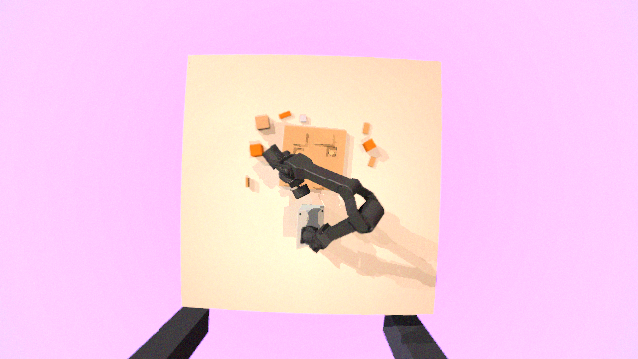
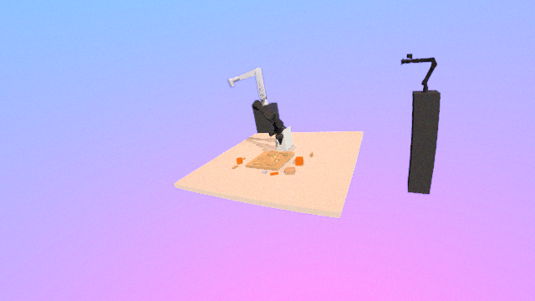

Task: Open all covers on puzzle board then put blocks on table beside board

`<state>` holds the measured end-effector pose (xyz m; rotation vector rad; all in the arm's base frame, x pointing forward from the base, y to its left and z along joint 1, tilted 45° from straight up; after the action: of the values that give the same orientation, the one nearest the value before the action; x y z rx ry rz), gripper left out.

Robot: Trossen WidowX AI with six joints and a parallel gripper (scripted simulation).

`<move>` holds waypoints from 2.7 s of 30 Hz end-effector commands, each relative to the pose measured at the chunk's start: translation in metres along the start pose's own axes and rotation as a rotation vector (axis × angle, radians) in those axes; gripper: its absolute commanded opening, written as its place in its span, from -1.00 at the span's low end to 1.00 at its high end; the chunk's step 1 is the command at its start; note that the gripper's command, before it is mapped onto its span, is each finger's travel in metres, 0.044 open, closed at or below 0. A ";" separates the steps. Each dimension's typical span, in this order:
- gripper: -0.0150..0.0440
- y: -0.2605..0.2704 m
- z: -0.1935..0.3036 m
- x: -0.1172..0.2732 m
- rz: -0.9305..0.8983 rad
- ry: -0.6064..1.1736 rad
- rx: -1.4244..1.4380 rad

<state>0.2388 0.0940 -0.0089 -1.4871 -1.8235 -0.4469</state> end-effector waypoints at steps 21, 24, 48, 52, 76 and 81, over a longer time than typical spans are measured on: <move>-0.22 0.057 0.076 0.006 -0.005 0.013 -0.007; -0.22 0.062 0.086 0.006 -0.005 0.013 -0.008; -0.22 0.082 0.141 -0.012 -0.006 0.012 -0.011; -0.22 0.083 0.141 -0.018 -0.006 0.012 -0.011; -0.22 0.085 0.141 -0.058 -0.007 0.012 -0.011; -0.22 0.085 0.141 -0.067 -0.007 0.011 -0.011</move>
<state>0.2807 0.1730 -0.1618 -1.4750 -1.8215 -0.4869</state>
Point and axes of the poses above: the point midway between the two fingers, 35 mm back from their tips, its own x axis back along the fingers, its own y axis across the jaws, z = x × y, the point moved 5 cm from there along x, back along the fingers, and after that the axes turned 13 degrees about -x, right-handed, at the moved point
